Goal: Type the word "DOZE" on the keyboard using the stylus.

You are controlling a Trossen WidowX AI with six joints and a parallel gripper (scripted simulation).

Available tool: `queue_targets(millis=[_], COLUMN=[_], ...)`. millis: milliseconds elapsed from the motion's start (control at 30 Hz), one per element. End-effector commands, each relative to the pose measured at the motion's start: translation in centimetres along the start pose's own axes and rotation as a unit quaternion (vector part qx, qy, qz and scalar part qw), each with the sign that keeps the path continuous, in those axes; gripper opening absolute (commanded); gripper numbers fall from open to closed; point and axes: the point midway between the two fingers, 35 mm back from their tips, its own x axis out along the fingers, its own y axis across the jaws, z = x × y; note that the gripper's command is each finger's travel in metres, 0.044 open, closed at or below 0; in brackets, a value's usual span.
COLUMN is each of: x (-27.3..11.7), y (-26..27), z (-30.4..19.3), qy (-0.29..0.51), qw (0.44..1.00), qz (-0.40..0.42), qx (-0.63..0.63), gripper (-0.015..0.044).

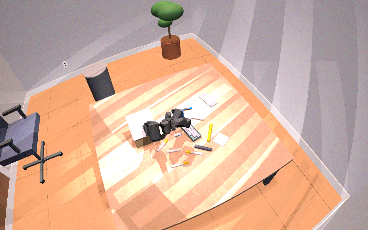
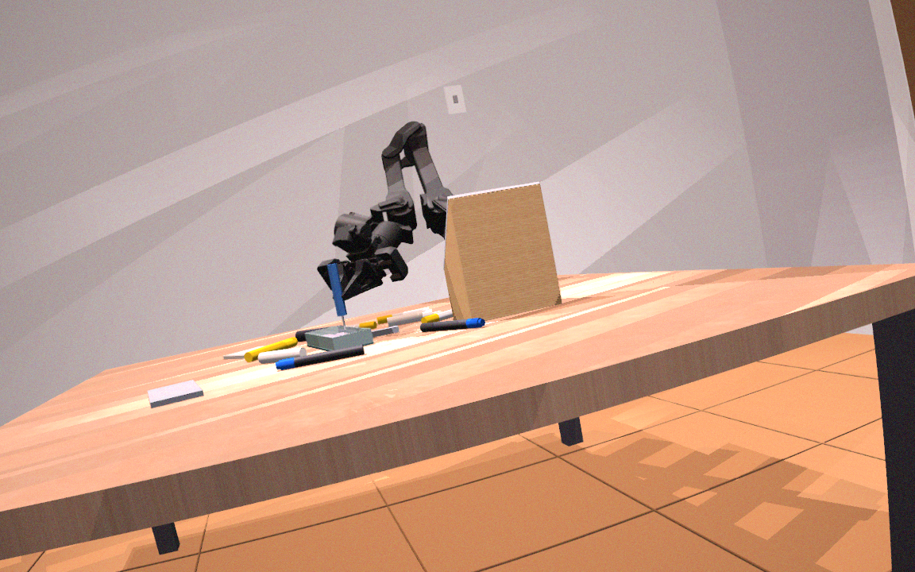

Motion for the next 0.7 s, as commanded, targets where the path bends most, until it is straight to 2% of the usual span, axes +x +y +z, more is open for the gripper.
queue_targets(millis=[0,667], x=[0.1,0.7], y=[0.2,0.2], z=[-0.2,-1.3], qy=[-0.002,-0.001], qw=[1.000,1.000], qz=[0.003,0.003], qx=[-0.002,-0.002], gripper=[0.0081,0.0081])
